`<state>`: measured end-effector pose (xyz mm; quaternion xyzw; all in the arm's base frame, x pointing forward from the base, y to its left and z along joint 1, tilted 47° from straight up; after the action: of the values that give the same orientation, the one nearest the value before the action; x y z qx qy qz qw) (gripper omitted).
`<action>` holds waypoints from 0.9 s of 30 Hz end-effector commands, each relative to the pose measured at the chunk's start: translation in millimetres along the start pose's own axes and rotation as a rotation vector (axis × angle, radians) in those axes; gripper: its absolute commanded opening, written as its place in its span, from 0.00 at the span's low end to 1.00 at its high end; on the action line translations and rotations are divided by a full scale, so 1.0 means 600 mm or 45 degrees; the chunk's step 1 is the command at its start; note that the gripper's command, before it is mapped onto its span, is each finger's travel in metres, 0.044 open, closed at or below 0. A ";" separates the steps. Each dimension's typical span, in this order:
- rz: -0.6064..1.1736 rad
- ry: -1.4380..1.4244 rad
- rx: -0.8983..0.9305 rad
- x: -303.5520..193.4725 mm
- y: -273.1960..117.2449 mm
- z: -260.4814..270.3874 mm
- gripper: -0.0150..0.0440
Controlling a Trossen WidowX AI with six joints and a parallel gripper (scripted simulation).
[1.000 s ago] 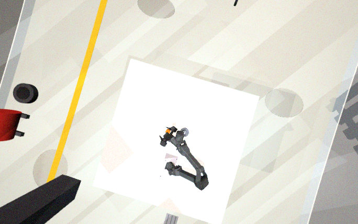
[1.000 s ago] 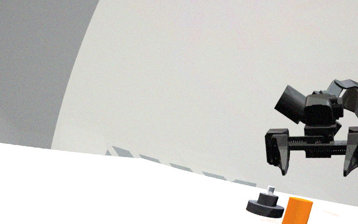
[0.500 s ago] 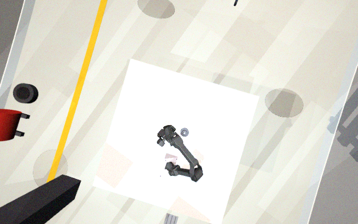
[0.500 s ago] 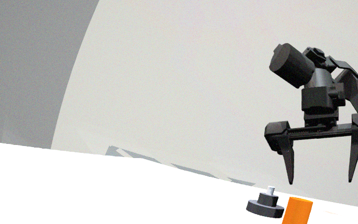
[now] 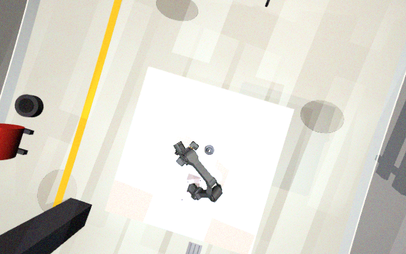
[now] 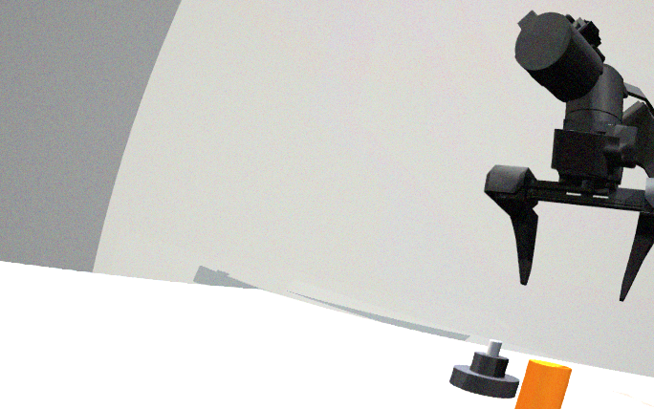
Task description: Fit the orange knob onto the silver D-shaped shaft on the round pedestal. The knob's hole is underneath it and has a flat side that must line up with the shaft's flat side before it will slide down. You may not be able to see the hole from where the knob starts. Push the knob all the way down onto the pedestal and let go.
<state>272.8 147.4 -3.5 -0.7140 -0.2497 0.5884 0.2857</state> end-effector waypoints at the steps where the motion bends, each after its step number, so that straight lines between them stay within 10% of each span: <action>1: 0.011 0.011 -0.012 0.000 -0.004 -0.004 1.00; 16: 0.002 1.625 -0.018 0.000 0.000 -0.004 1.00; 27: 0.001 1.703 -0.018 0.000 0.000 -0.004 1.00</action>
<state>274.4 147.2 -3.1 -0.9247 -0.0391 0.0651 0.3730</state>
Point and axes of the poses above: the point midway between the two fingers, 35 mm back from their tips, its own y axis out along the fingers, its own z axis across the jaws, x = y × z, the point moved 3 cm from there along -y, back along the fingers, and after that the axes turned 11 degrees about -y, right-handed, at the moved point
